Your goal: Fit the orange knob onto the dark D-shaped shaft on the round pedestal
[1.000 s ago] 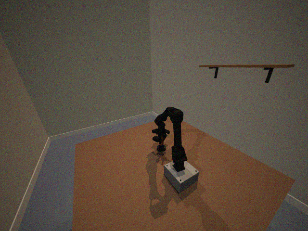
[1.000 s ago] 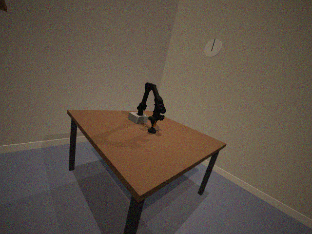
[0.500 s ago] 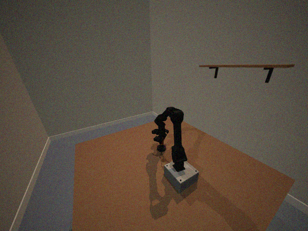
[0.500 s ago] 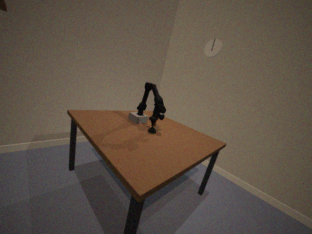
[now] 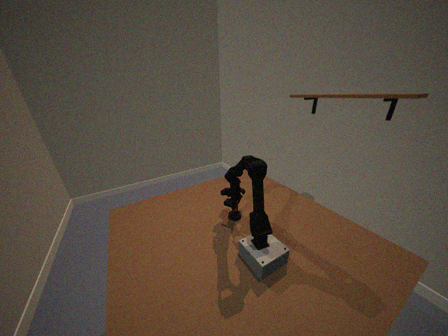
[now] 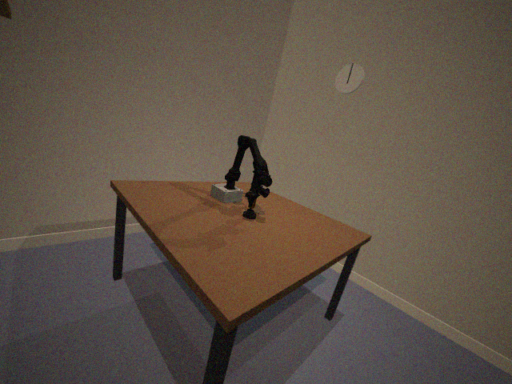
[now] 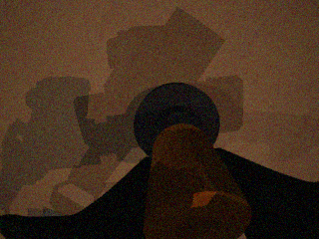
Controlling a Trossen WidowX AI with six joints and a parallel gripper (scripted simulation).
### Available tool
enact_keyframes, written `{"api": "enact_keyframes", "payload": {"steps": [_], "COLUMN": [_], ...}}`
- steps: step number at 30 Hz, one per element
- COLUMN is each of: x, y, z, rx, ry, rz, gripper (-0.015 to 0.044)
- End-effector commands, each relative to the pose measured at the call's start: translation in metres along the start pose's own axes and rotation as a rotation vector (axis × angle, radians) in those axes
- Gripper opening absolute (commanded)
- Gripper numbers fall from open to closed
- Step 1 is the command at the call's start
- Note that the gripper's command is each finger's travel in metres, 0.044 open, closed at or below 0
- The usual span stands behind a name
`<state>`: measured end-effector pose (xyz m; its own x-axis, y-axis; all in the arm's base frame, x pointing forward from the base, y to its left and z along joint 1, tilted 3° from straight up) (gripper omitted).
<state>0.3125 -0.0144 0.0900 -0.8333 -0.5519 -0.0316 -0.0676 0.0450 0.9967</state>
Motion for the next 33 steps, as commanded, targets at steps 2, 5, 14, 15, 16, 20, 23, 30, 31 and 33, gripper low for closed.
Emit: {"api": "enact_keyframes", "payload": {"steps": [2,5,14,15,16,20,23,30,31,33], "x": [-0.0004,-0.0004,-0.0006,-0.0006,-0.0006,-0.0014,-0.0017,-0.0022,-0.0021,-0.0016], "y": [-0.0003,-0.0008,-0.0013,-0.0013,-0.0013,0.0024,0.0043,0.0046,0.0042,0.0034], "z": [-0.0001,0.0000,-0.0001,-0.0001,-0.0001,-0.0006,-0.0009,-0.0017,-0.0017,-0.0015], "rx": [0.001,0.001,0.001,0.001,0.001,0.001,0.001,0.001,0.001,0.001], "ry": [0.006,0.006,0.006,0.006,0.006,0.006,0.006,0.205,0.216,0.216], "rz": [-0.003,-0.003,-0.003,-0.003,-0.003,-0.003,-0.003,-0.003,-0.003,-0.003], "gripper": [0.0000,0.0000,0.0000,0.0000,0.0000,0.0000,0.0000,0.0000,0.0000,0.0000]}}
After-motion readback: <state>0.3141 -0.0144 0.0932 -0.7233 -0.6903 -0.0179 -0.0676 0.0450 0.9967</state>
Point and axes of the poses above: the point midway between the two fingers, 35 mm back from their tips, its own y axis back along the fingers, its own z axis across the jaws, x = y × z, the point moved 5 cm from there along y, back along the fingers, and after that the axes turned 5 degrees about -y, right-handed, at the moved point
